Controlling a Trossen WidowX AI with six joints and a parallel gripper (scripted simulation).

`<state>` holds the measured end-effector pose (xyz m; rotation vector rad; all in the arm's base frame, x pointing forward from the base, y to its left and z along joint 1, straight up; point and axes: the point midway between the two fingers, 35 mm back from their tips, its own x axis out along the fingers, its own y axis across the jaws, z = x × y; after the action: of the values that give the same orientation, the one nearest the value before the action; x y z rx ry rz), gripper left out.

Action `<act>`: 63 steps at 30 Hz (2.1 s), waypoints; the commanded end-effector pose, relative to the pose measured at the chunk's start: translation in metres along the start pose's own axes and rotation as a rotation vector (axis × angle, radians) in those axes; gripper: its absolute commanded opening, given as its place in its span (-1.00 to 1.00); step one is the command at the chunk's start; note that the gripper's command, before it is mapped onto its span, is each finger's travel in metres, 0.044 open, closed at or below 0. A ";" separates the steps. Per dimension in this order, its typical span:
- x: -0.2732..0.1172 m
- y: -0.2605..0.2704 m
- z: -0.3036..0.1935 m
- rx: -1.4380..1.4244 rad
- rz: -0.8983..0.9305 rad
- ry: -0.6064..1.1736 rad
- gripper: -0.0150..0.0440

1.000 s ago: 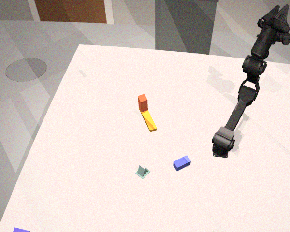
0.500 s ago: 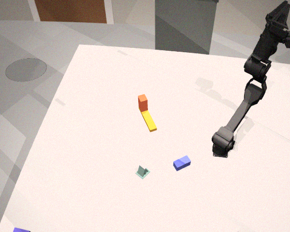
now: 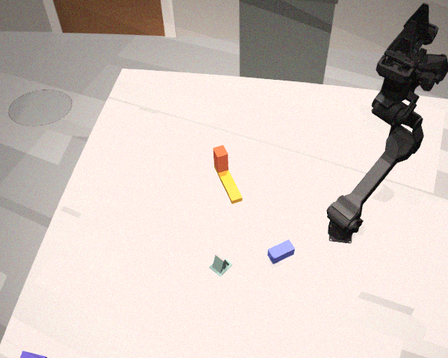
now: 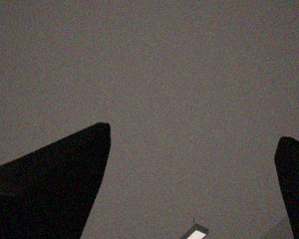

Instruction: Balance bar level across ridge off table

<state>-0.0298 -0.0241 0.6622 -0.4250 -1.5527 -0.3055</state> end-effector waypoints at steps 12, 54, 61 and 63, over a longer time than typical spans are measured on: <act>0.004 0.134 -0.061 -0.330 0.403 0.160 0.58; -0.221 0.276 -0.334 -0.874 1.785 0.590 0.58; -0.274 0.257 -0.364 -0.854 2.029 0.660 0.58; -0.289 0.251 -0.370 -0.839 2.098 0.680 0.58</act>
<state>0.4066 0.0234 0.3865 -1.9994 0.2121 0.4921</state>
